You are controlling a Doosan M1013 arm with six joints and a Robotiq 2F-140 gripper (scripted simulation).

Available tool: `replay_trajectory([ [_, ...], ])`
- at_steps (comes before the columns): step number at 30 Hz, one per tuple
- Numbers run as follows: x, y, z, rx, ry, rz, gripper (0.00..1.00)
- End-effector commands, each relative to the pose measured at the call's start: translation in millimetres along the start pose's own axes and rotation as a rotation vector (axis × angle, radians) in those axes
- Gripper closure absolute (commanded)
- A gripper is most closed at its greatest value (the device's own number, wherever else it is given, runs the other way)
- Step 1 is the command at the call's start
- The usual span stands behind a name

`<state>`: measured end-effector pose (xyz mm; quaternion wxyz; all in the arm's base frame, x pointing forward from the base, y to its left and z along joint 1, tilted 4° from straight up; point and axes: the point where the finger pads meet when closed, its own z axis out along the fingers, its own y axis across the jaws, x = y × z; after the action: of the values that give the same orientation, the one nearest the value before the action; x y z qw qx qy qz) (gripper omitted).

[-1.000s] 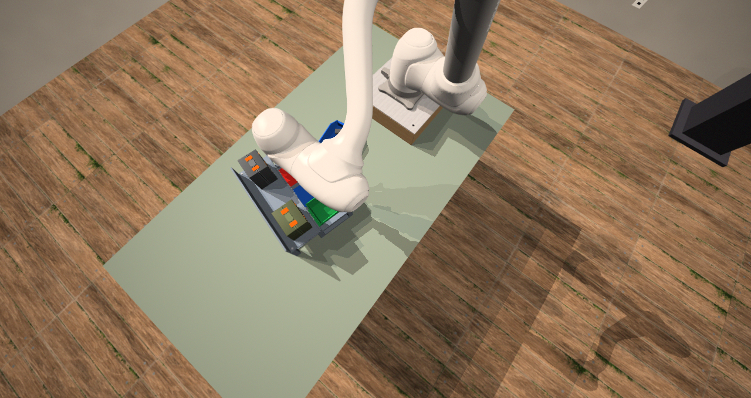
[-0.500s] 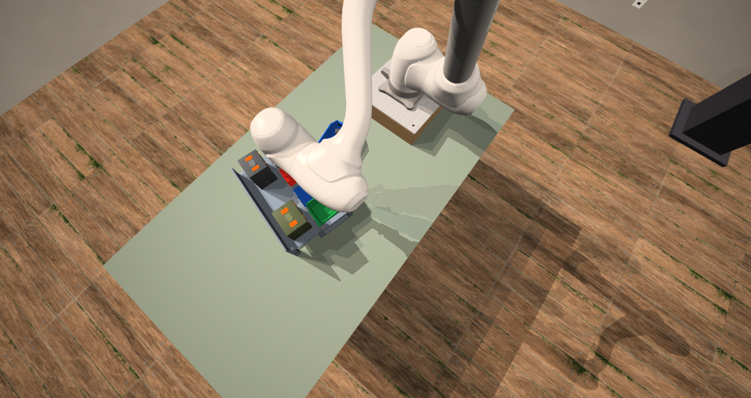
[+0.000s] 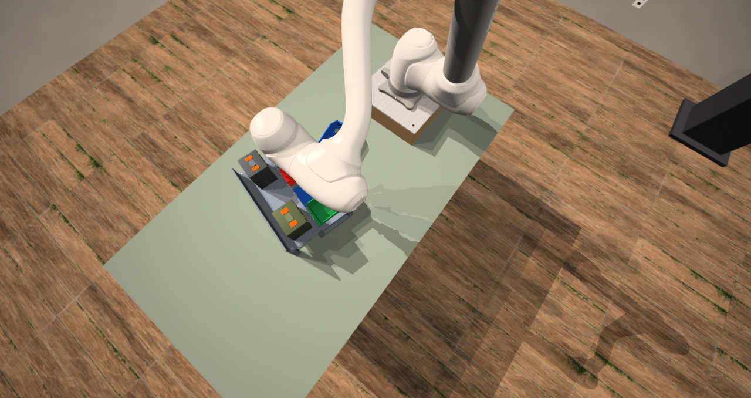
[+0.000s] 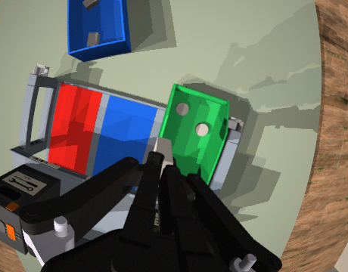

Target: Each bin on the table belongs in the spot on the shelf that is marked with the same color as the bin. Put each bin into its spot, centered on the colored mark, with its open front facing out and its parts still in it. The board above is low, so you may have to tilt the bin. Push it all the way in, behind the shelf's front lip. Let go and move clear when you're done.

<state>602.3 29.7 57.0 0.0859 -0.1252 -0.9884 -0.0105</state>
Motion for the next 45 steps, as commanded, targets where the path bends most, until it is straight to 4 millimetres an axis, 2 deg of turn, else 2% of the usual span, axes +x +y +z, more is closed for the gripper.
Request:
replay_trajectory([
  [1, -4, -1, -5, 0.001, -0.007, 0.007, 0.9],
  [30, -3, 0, -5, 0.001, -0.007, 0.019, 0.9],
  [34, 6, 4, -2, 0.001, -0.015, 0.132, 0.9],
  [36, 6, 4, -2, 0.001, -0.015, 0.132, 0.9],
  [39, 18, 11, 1, -0.001, -0.026, 0.298, 0.9],
  [45, 33, 18, 6, -0.006, -0.04, 0.508, 0.9],
])
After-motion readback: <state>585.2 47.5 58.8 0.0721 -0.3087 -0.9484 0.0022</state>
